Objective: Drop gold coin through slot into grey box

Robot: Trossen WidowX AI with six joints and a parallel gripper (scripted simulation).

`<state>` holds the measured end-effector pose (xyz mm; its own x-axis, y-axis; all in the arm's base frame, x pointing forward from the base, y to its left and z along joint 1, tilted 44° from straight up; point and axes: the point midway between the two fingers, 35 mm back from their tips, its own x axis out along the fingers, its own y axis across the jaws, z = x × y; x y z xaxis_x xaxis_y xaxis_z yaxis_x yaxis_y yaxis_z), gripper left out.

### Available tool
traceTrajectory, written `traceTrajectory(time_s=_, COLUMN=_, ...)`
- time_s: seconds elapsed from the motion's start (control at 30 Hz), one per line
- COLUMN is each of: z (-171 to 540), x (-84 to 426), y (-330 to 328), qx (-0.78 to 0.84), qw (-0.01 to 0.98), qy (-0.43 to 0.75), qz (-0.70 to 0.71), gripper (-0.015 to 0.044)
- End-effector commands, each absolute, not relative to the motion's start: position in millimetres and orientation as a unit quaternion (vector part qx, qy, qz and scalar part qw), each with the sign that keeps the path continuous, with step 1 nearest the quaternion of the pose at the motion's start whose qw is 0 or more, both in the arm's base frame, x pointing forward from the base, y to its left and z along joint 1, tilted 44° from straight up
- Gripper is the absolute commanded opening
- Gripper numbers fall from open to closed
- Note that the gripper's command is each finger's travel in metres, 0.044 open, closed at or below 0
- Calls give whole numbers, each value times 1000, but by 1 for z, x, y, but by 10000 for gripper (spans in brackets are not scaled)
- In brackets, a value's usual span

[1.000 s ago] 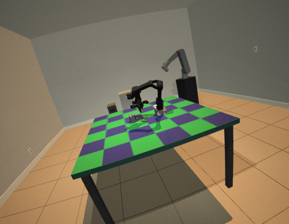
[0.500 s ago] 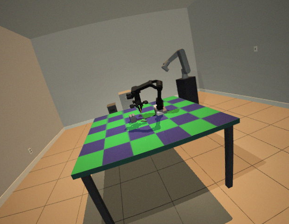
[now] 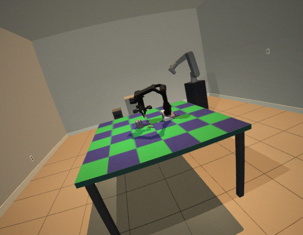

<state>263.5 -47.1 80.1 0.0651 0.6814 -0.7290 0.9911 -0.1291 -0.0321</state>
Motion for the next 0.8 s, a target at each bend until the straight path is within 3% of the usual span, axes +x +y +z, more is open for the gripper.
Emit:
traceTrajectory(time_s=0.0, z=73, x=270, y=-54, qx=683, qw=250, qy=612, qz=-310, gripper=0)
traceTrajectory(time_s=0.77, z=41, x=302, y=-90, qx=683, qw=252, qy=611, qz=-309, gripper=0)
